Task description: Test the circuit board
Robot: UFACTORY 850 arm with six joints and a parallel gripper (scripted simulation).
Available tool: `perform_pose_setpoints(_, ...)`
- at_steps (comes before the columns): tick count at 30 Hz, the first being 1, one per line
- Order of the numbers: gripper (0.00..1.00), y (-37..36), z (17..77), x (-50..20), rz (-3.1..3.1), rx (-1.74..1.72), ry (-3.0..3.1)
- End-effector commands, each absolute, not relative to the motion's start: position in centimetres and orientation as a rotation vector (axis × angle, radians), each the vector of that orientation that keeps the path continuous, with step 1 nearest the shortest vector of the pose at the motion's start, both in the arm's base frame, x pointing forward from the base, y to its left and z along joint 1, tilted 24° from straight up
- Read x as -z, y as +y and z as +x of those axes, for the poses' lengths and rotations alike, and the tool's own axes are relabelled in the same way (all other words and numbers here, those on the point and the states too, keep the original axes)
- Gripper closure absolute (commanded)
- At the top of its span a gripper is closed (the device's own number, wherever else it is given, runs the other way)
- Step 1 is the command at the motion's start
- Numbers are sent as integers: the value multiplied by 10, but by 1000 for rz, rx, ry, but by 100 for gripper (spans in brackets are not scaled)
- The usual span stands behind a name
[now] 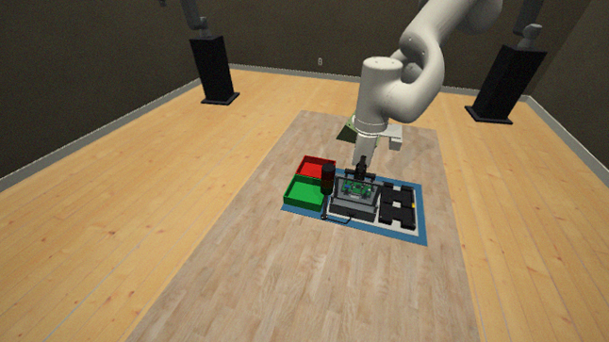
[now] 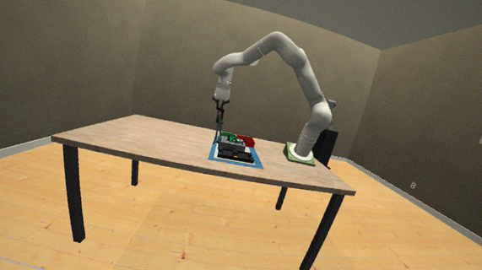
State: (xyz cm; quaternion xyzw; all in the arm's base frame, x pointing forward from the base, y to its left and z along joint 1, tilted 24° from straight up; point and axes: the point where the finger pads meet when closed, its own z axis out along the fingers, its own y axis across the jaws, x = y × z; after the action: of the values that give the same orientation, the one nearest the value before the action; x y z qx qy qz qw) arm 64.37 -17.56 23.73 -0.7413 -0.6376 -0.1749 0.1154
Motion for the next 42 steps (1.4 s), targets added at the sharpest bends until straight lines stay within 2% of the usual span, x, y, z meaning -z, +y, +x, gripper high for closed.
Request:
perform_pose_setpoints(1,100,-176,644,-238,-2173,514,-1869)
perform_pose_setpoints(42,100,-176,639,-239,-2173,514,-1869)
